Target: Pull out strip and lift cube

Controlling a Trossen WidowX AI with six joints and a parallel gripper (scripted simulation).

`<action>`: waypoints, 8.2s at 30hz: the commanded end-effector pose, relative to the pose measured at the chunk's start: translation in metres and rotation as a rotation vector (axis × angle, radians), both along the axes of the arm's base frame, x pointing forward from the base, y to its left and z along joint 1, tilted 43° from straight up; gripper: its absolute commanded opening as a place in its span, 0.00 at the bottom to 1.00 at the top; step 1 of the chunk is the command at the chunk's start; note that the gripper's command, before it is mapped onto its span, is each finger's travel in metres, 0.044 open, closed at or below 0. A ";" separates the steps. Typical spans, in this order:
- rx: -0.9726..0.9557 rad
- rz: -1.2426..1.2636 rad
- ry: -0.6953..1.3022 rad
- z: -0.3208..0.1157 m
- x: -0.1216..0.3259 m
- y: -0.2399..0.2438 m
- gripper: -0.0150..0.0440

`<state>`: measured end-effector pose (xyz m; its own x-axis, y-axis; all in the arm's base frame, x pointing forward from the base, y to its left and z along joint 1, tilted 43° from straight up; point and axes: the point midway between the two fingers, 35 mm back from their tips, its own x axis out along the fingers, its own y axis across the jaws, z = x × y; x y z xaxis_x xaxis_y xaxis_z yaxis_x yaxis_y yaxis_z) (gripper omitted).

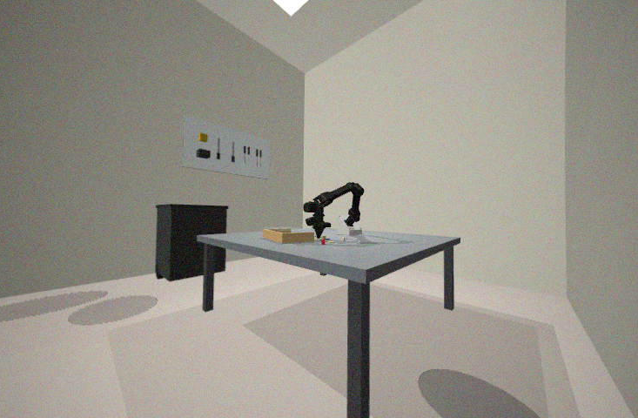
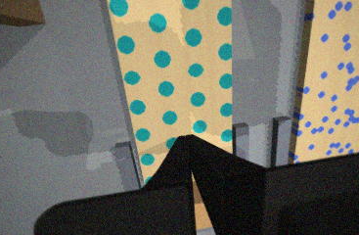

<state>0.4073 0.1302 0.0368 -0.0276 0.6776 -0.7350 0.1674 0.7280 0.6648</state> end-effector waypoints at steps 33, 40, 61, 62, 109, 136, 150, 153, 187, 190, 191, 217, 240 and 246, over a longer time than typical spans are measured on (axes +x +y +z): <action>0.003 0.004 0.008 -0.001 -0.031 0.008 0.25; 0.003 0.004 0.009 0.000 -0.042 0.009 0.25; 0.003 0.004 0.011 0.003 -0.073 0.012 0.25; 0.003 0.004 0.011 0.003 -0.075 0.012 0.25; 0.004 0.004 0.016 0.012 -0.145 0.019 0.25; 0.004 0.004 0.019 0.017 -0.183 0.022 0.25; 0.004 0.004 0.019 0.017 -0.184 0.022 0.25; 0.004 0.004 0.019 0.017 -0.184 0.022 0.25; 0.004 0.069 -0.046 0.049 -0.117 -0.018 0.83; 0.004 0.069 -0.047 0.049 -0.104 -0.020 0.97; 0.003 0.069 -0.047 0.049 -0.100 -0.021 1.00; 0.002 0.070 -0.055 0.047 0.010 -0.039 1.00; 0.002 0.069 -0.056 0.024 0.028 -0.023 0.68; 0.003 0.069 -0.056 0.017 0.027 -0.017 0.68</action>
<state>0.4368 0.1089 0.0597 -0.0234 0.6761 -0.7364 0.0705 0.7359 0.6734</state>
